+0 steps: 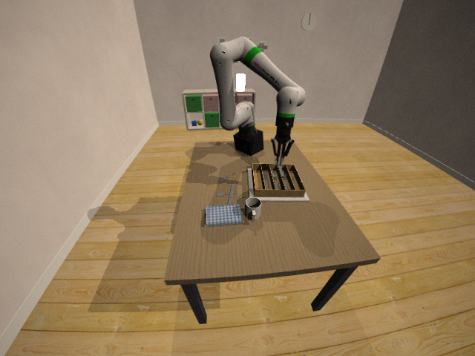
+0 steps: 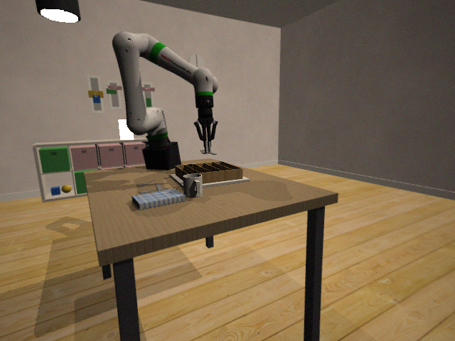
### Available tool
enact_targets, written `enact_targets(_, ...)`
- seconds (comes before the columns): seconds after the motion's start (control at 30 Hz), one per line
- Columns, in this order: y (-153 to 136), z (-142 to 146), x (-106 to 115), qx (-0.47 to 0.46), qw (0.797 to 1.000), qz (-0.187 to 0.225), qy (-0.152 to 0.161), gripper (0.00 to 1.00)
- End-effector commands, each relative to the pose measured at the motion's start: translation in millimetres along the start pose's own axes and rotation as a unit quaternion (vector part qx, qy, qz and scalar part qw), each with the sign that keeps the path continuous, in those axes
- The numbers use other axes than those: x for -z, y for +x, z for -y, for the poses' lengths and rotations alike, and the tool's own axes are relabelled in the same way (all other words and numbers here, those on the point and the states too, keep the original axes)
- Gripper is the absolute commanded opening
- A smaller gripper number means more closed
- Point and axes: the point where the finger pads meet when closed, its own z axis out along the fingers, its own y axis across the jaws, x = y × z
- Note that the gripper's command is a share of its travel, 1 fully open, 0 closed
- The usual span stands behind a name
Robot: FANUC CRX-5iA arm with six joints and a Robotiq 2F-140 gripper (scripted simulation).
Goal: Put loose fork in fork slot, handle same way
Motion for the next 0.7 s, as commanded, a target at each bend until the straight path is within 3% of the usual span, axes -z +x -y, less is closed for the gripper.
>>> enact_targets(0.0,0,0,-4,0.000,1.000,0.000,0.000,0.02)
enact_targets(0.67,5,1,-49,0.000,1.000,0.000,0.000,0.02)
